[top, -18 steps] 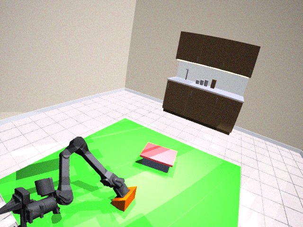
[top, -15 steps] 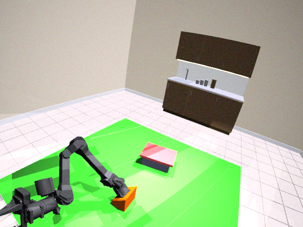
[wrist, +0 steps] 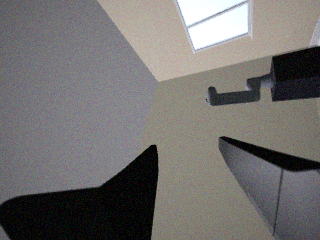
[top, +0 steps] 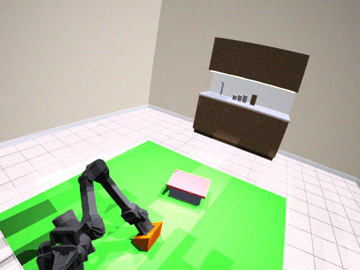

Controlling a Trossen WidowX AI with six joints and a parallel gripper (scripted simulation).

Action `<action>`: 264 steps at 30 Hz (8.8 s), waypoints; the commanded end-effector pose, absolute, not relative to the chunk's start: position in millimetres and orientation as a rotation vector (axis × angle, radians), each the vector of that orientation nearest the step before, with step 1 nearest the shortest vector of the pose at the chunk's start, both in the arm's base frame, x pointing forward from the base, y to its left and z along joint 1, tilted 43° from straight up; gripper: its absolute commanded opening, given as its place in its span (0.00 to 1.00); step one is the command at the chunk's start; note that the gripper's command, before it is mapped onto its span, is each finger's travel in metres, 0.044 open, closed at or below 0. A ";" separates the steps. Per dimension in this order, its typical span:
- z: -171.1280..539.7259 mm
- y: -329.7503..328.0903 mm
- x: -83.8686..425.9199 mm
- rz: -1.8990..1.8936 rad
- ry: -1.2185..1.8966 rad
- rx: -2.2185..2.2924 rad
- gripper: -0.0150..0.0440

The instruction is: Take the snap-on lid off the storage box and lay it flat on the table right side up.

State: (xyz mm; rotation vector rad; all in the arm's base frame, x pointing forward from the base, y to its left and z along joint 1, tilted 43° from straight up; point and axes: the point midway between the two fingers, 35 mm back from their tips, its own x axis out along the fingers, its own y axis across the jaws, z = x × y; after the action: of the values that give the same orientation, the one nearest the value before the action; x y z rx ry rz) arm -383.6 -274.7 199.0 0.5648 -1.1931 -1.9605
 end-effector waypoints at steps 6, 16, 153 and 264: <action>172.8 -357.3 -298.3 -1.777 -1.028 0.841 0.65; 138.0 -413.3 -182.0 -1.522 -0.814 1.180 0.65; 8.2 -19.2 337.4 -0.111 0.961 2.086 0.40; 19.8 -28.7 339.0 -0.109 0.962 2.086 0.25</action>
State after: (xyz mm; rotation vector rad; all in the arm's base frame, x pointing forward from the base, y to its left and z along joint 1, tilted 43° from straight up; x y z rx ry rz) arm 337.5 -29.1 19.5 2.0846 0.9614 -0.1073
